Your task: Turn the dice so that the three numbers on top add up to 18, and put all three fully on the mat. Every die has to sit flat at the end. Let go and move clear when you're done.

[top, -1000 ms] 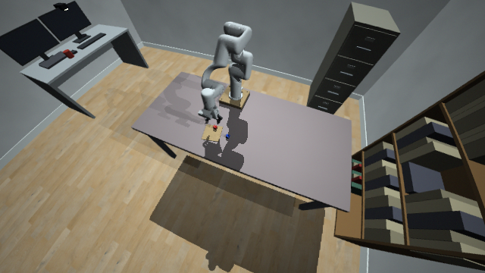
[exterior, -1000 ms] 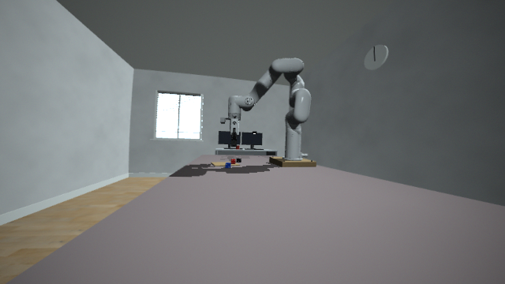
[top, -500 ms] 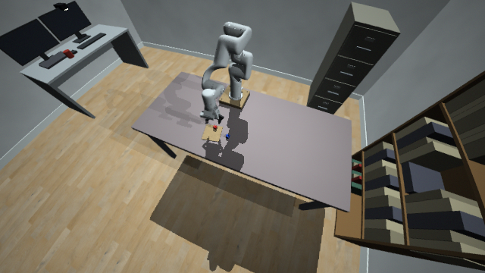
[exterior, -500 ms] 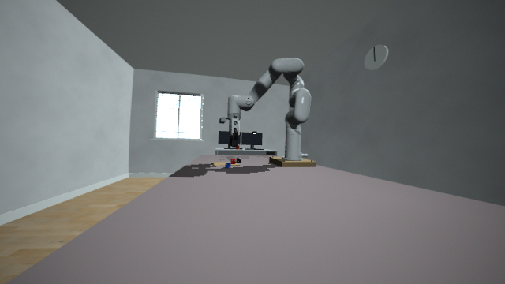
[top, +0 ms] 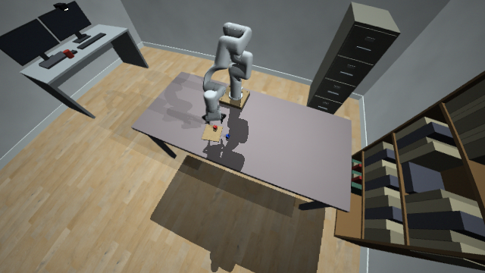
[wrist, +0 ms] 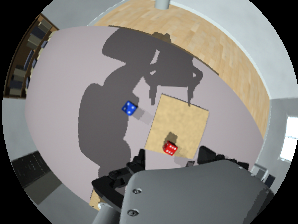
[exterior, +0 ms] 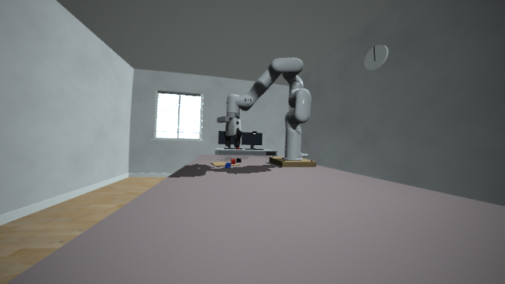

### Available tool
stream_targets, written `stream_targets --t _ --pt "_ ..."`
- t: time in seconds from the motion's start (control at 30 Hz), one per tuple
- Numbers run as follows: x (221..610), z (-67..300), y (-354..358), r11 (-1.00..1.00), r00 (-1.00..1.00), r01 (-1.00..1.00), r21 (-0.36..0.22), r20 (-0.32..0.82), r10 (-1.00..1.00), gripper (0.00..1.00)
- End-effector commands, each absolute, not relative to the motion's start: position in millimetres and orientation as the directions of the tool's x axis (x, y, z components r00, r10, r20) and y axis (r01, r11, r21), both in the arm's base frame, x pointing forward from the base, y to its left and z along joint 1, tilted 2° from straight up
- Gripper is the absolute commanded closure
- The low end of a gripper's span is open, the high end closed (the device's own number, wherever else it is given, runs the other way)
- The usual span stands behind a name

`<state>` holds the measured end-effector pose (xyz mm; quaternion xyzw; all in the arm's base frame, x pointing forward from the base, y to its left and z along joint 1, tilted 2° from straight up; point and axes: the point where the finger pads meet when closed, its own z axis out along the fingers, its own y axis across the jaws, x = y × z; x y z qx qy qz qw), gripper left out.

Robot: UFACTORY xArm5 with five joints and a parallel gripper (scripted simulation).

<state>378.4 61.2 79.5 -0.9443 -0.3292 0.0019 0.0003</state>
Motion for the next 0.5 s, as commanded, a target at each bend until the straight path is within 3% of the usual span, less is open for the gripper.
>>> stream_targets --t 0.0,0.13,0.47 --pt "381 80 68 -0.664 0.664 0.748 0.0 0.0 0.748 0.0" --pt "382 80 70 -0.641 0.641 0.768 0.0 0.0 0.768 0.0" --pt "384 79 84 -0.348 0.348 0.937 0.001 0.001 0.937 0.0"
